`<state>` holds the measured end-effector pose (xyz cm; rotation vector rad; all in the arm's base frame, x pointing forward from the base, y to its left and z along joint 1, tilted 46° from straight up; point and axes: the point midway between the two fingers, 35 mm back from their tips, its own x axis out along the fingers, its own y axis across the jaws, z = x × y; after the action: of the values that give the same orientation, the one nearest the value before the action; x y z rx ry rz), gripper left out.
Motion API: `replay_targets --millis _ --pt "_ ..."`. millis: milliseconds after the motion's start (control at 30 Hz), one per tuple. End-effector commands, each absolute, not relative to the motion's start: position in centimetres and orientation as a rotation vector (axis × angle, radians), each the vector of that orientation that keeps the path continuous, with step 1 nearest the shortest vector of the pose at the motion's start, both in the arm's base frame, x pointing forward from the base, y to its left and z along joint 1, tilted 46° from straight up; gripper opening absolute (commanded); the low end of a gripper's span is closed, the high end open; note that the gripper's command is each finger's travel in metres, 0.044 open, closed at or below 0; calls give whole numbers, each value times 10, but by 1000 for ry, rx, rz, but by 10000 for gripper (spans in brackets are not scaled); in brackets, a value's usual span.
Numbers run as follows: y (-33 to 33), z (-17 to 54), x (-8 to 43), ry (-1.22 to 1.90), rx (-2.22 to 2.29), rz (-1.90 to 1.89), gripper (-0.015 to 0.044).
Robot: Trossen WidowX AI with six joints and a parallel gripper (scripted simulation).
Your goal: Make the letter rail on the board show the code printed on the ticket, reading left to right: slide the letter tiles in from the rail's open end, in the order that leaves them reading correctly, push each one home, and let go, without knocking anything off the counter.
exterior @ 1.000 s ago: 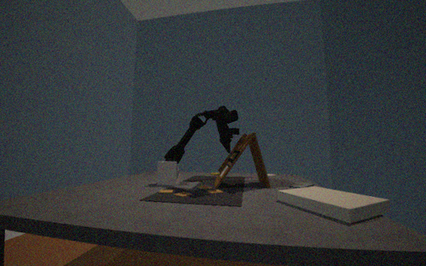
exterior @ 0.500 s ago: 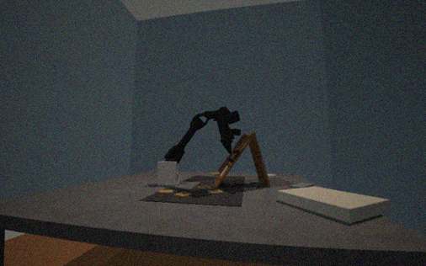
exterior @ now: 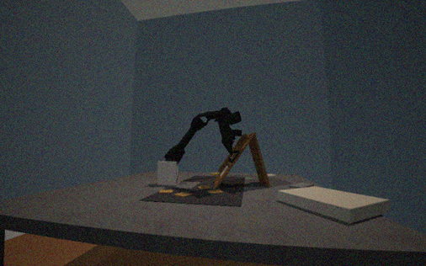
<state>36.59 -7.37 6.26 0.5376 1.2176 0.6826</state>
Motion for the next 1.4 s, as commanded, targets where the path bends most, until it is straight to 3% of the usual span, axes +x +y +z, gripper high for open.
replay_targets --millis 0,1367 --pt "-73 63 369 1213 538 682 0" --pt "-63 61 377 1212 539 683 0"
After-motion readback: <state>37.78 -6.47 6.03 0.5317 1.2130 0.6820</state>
